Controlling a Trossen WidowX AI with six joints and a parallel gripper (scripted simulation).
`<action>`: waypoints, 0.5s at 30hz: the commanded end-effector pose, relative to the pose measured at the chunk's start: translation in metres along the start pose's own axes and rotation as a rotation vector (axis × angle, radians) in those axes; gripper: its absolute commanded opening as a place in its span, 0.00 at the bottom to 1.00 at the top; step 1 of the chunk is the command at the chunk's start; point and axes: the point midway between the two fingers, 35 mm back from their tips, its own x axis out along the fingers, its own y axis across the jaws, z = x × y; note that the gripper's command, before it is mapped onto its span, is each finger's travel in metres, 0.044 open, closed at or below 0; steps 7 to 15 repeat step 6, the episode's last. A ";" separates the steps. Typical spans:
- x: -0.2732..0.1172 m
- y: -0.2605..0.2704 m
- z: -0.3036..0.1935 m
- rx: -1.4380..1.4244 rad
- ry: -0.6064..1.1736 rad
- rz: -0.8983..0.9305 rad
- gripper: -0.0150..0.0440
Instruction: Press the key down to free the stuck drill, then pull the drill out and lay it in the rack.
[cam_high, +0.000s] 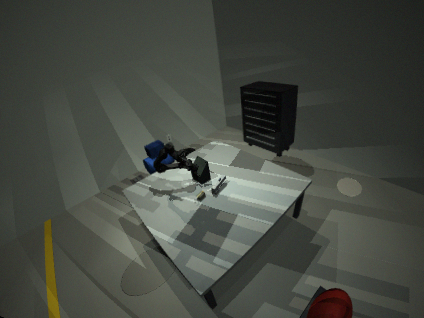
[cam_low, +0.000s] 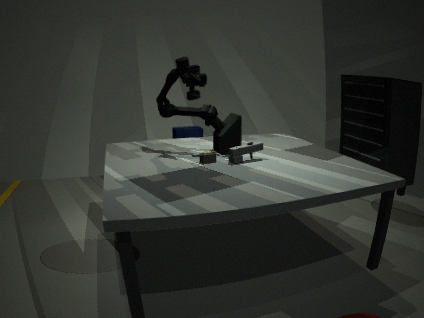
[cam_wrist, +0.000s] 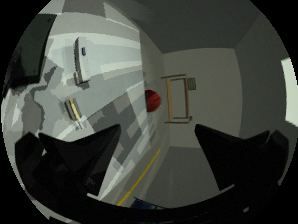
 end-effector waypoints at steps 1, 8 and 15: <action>-0.028 -0.002 -0.002 0.073 -0.084 -0.152 1.00; -0.061 0.003 -0.011 0.203 -0.251 -0.359 1.00; -0.061 0.003 -0.011 0.203 -0.251 -0.359 1.00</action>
